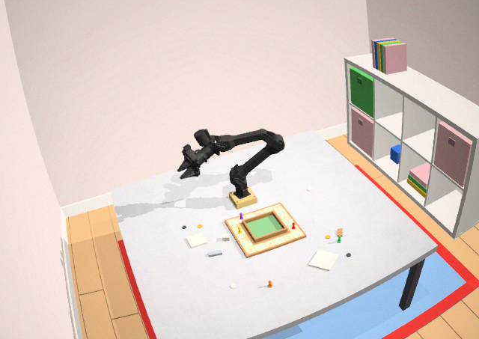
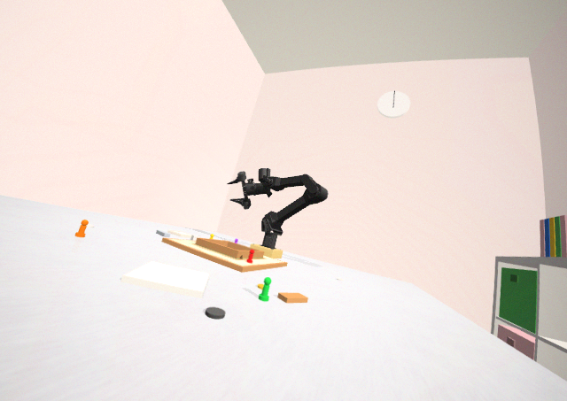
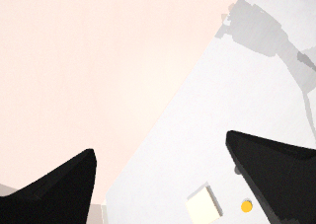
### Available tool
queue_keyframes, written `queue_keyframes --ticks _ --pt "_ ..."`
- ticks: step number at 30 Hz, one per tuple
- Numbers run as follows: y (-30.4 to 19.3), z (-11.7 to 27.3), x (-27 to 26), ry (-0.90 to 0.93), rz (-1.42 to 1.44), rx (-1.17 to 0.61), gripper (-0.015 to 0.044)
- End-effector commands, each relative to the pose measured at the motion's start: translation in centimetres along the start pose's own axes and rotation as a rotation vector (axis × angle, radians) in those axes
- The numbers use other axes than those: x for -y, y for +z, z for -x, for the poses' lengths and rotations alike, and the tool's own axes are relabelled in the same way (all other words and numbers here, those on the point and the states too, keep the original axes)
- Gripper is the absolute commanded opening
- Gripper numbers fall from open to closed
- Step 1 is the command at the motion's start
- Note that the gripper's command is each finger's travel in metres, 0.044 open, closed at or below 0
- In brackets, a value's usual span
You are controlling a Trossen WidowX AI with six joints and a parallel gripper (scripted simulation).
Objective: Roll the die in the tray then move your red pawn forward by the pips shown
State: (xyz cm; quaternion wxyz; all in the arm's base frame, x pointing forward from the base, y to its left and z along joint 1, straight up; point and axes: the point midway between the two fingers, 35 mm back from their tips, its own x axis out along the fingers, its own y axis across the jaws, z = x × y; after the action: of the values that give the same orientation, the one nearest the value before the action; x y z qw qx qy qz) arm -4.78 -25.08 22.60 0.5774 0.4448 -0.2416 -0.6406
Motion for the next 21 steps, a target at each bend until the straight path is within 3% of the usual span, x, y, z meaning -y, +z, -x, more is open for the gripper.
queue_keyframes --ticks 1,5,13,21 --pt "-0.1 -0.1 0.0 -0.003 0.005 -0.008 0.0374" --pt "-2.8 -2.4 -0.6 -0.063 0.132 -0.182 0.0275" --pt "-11.5 -6.1 -1.9 -0.153 0.558 -0.634 0.0275" --pt "-22.0 -6.1 -2.1 -0.138 1.129 -1.098 0.0275"
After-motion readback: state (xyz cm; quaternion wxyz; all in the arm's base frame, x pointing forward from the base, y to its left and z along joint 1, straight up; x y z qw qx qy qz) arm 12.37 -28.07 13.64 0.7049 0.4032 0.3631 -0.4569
